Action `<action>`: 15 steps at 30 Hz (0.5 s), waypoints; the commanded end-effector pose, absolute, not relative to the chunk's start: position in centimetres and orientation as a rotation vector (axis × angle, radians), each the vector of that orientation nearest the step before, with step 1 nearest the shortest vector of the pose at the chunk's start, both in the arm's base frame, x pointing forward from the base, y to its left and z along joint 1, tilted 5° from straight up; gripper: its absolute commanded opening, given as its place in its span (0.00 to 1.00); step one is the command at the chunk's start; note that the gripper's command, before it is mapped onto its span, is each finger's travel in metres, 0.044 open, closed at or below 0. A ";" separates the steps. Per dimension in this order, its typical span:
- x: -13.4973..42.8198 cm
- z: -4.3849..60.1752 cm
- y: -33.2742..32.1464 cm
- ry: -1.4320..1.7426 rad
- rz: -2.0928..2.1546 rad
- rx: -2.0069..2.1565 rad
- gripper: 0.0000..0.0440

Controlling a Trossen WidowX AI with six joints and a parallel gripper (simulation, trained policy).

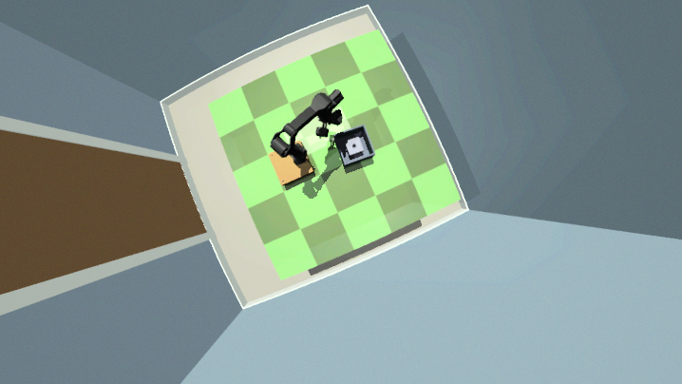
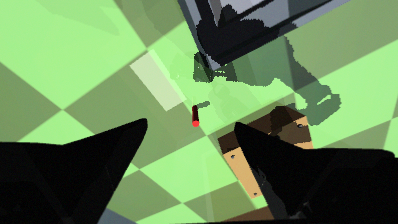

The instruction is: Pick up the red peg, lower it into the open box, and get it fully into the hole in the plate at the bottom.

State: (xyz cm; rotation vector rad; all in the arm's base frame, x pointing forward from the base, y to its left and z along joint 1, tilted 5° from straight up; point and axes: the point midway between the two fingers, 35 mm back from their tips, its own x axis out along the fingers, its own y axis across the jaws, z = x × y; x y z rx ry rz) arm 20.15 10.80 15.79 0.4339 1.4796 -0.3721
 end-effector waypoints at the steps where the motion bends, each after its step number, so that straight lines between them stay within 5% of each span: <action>1: 18.8 14.8 11.1 1.516 -0.471 0.443 1.00; 15: 16.4 10.4 12.6 1.543 -0.674 0.445 1.00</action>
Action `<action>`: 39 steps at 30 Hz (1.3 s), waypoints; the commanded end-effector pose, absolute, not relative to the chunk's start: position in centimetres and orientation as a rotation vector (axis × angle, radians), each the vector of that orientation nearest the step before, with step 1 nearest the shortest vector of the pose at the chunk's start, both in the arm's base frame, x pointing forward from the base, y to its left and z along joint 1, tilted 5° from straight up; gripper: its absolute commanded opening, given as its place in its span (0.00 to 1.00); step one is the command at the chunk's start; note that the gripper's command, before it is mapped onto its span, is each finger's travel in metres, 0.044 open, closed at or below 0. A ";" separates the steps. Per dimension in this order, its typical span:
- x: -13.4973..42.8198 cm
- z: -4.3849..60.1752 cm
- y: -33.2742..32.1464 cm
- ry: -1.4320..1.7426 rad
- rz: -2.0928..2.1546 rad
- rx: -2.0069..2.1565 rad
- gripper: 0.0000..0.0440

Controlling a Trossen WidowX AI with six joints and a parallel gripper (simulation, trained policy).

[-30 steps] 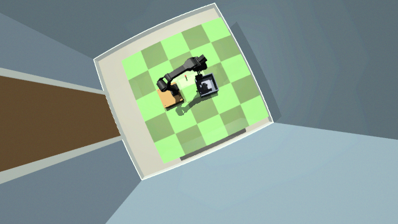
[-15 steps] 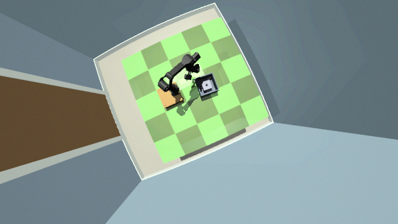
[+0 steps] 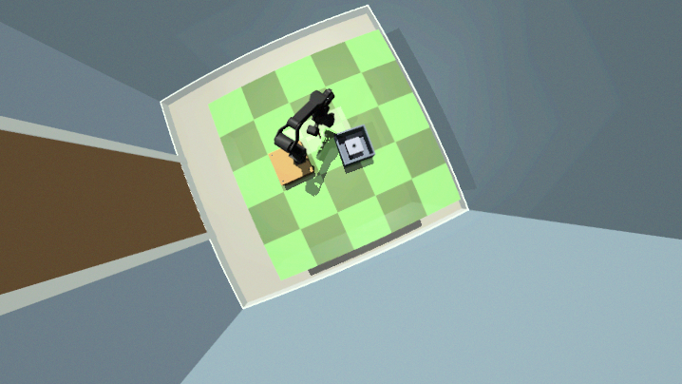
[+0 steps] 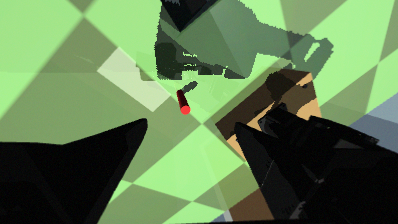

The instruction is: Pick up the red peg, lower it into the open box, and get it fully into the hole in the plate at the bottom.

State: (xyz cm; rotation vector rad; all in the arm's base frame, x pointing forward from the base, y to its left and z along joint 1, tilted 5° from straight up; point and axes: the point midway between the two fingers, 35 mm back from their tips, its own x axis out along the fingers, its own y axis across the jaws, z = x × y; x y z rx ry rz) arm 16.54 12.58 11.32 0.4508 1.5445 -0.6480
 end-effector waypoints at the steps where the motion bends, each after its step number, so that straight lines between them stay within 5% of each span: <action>1: 16.4 10.0 12.7 1.541 -0.678 0.445 1.00; 21: 17.3 1.7 13.3 1.477 -0.669 0.465 0.97; 39: 16.3 -0.8 12.2 1.518 -0.740 0.394 0.01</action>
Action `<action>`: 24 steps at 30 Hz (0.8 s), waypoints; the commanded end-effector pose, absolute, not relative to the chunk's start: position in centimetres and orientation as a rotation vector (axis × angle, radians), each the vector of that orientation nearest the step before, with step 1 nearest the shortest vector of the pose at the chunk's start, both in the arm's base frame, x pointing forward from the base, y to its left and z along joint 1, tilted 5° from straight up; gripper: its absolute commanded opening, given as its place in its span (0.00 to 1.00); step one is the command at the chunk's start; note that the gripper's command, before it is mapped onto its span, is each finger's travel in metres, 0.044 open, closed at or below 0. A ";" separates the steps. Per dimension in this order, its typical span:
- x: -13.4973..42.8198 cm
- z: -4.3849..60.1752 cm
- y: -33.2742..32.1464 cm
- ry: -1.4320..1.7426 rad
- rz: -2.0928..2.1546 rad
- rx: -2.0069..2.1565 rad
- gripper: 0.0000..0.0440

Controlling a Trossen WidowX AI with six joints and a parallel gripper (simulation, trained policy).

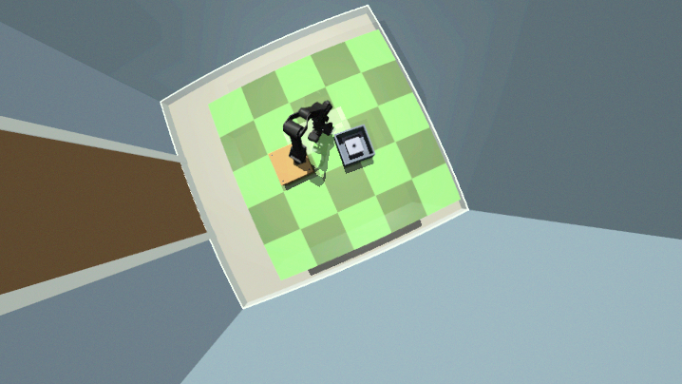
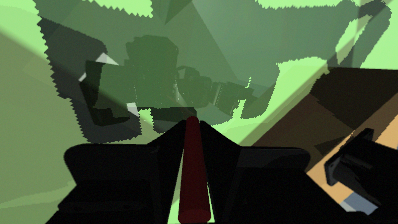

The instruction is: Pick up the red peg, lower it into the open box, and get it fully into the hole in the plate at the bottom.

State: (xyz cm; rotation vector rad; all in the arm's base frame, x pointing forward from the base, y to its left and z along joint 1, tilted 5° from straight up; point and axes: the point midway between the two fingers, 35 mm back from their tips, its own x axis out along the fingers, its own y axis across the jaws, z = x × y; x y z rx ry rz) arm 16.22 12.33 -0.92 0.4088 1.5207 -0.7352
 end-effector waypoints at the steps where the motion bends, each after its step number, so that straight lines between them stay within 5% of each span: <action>1: 16.6 -0.5 12.3 1.506 -0.735 0.394 0.00; 24: 21.9 9.8 10.4 1.297 -0.725 0.457 0.00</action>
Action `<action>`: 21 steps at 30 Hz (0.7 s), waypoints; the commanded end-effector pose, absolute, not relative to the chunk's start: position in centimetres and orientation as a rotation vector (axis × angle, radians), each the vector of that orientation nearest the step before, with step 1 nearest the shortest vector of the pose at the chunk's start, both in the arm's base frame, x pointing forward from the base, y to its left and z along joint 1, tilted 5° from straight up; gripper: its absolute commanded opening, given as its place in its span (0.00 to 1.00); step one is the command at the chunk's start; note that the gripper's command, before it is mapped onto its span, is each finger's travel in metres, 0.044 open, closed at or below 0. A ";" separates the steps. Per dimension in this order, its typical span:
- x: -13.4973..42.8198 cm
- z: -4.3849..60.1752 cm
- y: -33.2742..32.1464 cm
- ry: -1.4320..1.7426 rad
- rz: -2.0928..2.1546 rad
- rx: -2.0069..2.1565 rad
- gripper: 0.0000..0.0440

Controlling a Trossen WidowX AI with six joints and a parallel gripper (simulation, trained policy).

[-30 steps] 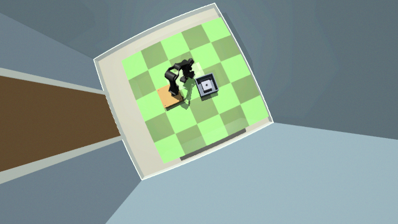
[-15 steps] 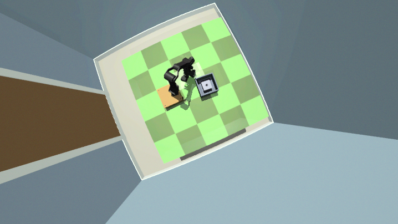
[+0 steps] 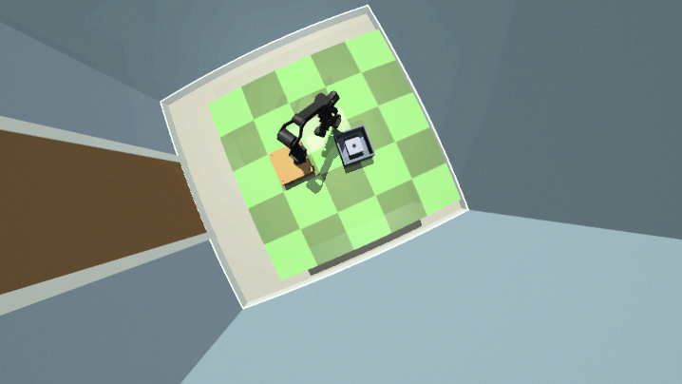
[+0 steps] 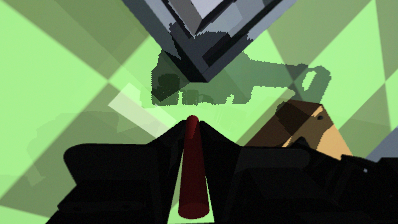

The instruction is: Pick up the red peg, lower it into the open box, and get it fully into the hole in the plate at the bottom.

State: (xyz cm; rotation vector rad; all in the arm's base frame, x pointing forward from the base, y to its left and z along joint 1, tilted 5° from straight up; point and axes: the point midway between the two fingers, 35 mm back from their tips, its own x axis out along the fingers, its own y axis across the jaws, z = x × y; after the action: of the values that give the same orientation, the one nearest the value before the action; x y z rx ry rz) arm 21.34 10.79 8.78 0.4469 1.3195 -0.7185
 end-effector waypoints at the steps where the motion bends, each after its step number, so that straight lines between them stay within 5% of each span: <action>1: 22.2 10.1 10.2 1.287 -0.732 0.466 0.00; 21: 28.5 12.5 3.4 1.140 -0.856 0.602 0.00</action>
State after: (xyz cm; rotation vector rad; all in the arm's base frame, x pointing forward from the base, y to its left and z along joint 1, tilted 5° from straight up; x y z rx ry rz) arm 27.74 4.23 12.63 0.6026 1.1475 -0.8481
